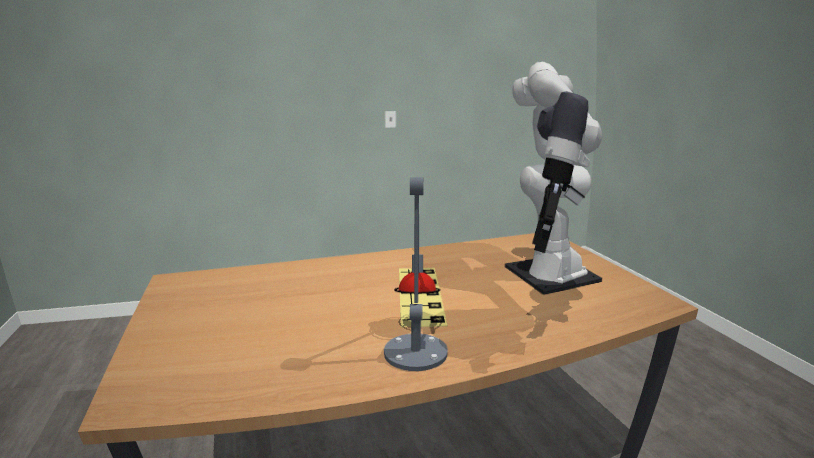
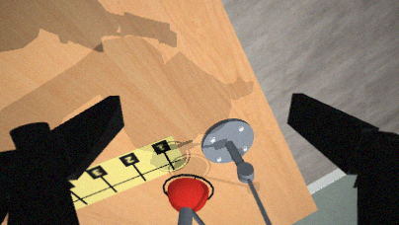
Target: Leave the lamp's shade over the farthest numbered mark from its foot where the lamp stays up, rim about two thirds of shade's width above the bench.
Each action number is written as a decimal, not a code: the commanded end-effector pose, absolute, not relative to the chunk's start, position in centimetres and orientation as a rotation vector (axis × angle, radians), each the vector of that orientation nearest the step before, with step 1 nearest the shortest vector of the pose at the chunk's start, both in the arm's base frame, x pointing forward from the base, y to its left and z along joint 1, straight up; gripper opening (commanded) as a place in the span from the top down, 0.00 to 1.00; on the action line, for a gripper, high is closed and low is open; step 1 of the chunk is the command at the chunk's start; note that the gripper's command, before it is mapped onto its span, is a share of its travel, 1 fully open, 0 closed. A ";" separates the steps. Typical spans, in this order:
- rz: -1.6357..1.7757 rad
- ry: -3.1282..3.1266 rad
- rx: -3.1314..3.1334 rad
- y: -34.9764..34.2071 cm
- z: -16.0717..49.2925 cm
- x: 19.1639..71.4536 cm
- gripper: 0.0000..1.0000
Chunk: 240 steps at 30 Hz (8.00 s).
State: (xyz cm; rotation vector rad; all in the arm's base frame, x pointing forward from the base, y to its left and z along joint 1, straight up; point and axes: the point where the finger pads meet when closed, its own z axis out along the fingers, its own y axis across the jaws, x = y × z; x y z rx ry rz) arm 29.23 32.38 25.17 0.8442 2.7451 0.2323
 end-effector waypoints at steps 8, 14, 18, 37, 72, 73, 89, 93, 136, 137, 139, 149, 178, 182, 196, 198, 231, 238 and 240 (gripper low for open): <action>0.293 2.737 0.513 31.1 27.1 33.0 0.00; 0.314 2.720 0.433 30.7 27.9 34.3 0.00; 0.333 2.701 0.356 30.4 28.8 35.7 0.00; 0.432 2.588 0.011 30.4 33.0 40.8 0.00; 0.482 2.206 -0.286 32.0 42.8 47.3 0.00; 0.478 2.192 -0.291 32.0 43.1 47.5 0.00; 0.466 2.099 -0.361 27.7 41.7 49.3 0.00; 0.469 2.083 -0.375 26.0 40.5 49.7 0.00; 0.418 2.010 -0.820 10.4 34.9 58.4 0.00; 0.418 2.009 -0.836 10.1 34.8 58.7 0.00; 0.416 2.008 -0.868 9.4 34.7 59.3 0.00; 0.420 2.001 -0.982 7.6 34.1 60.5 0.00; 0.580 1.958 -1.292 9.7 32.0 54.4 0.00; 0.586 1.956 -1.304 9.9 31.8 54.3 0.00; 0.577 1.956 -1.288 12.9 29.3 55.8 0.00; 0.577 1.956 -1.288 12.9 29.3 55.8 0.00; 0.625 1.940 -1.356 19.1 24.5 55.6 0.00; 0.617 1.944 -1.349 19.1 24.2 56.1 0.00; 0.614 1.945 -1.347 19.1 24.1 56.3 0.00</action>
